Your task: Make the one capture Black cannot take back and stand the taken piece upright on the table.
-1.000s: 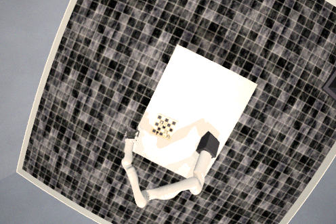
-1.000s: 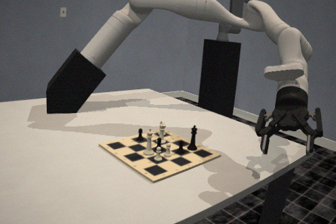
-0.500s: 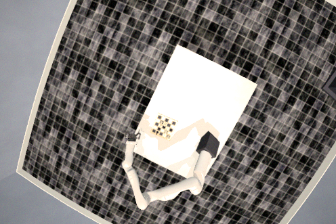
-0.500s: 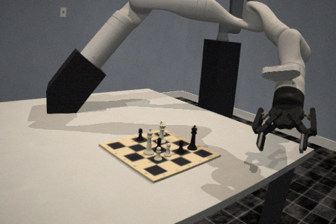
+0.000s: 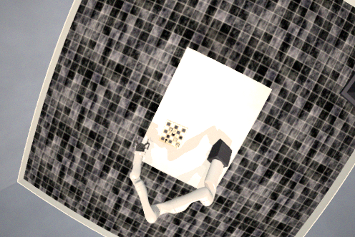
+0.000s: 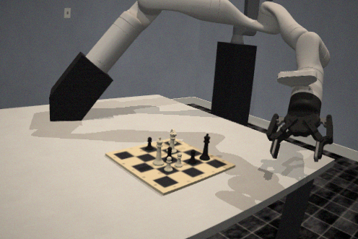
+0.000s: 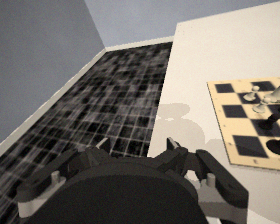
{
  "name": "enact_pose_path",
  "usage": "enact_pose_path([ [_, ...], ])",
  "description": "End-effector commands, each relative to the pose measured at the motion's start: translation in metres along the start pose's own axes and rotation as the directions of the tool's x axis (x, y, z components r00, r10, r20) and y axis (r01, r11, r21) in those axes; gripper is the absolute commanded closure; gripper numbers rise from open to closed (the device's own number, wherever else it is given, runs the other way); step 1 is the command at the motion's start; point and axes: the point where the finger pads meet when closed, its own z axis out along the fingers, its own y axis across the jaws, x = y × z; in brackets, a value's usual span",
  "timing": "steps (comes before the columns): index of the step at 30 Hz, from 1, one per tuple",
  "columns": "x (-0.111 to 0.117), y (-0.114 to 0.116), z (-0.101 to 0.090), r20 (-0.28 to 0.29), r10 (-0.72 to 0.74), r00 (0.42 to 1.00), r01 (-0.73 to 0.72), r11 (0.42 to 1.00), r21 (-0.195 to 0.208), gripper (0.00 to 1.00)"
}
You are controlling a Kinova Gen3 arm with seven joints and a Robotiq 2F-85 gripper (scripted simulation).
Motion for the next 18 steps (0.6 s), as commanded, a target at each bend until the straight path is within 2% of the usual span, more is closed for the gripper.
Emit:
enact_pose_path([
  [1,-0.009,0.007,-0.008,0.003,-0.001,1.000,0.001,1.000,-0.012,0.00],
  [10,-0.009,0.007,-0.008,0.003,-0.001,1.000,0.001,1.000,-0.012,0.00],
  [11,-0.018,0.018,-0.016,0.004,0.003,1.000,-0.003,0.999,-0.032,0.00],
  [18,-0.018,0.018,-0.016,0.004,0.003,1.000,-0.003,0.999,-0.032,0.00],
])
